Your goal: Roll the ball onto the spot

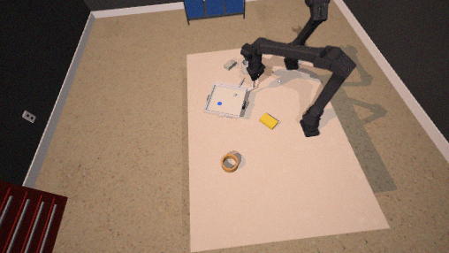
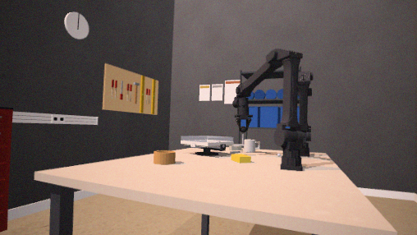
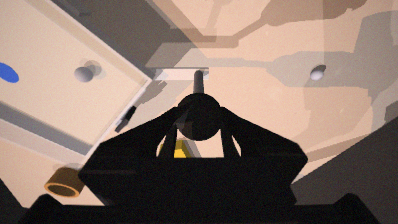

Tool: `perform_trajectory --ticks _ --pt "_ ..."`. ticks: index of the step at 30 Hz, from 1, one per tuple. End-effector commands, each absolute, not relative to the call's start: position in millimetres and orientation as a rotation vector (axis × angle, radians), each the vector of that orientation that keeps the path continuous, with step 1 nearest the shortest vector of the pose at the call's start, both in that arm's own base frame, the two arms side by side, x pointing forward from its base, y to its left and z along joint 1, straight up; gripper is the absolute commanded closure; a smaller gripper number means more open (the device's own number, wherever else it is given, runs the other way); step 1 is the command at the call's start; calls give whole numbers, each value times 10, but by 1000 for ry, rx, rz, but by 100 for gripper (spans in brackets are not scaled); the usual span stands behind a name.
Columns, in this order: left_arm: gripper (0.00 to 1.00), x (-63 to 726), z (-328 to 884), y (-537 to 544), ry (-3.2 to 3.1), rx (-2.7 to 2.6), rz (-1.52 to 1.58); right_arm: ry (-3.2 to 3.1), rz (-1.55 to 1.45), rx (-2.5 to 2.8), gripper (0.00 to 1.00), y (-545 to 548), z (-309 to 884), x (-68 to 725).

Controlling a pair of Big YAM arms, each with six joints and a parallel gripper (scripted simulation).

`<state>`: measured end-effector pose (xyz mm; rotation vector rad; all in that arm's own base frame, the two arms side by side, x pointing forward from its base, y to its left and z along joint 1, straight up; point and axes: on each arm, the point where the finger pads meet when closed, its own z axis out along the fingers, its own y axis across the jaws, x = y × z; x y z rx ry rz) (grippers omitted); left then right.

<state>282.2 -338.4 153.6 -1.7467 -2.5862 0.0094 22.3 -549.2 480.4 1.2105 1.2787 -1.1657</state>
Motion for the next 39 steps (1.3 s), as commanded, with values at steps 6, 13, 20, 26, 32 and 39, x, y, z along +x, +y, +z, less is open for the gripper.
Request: perform_trajectory --ticks 6,13,20,26,32,39 --pt "100 3057 1784 -3559 -2639 -1797 17 1224 -1185 1185 0 -5446 5005 172" --pt "100 3057 1772 -3573 -2638 -1799 17 1224 -1185 1185 0 -5446 5005 172" --pt "100 3056 1761 -3598 -2639 -1805 19 1224 -1185 1185 0 -5446 5005 172" --pt "100 3050 1756 -3615 -2639 -1810 20 1224 -1185 1185 0 -5446 5005 172" --pt "100 3039 1750 -3627 -2637 -1812 21 1224 -1185 1185 0 -5446 5005 172" --pt "100 3030 1741 -3637 -2639 -1810 21 1224 -1185 1185 0 -5446 5005 172"
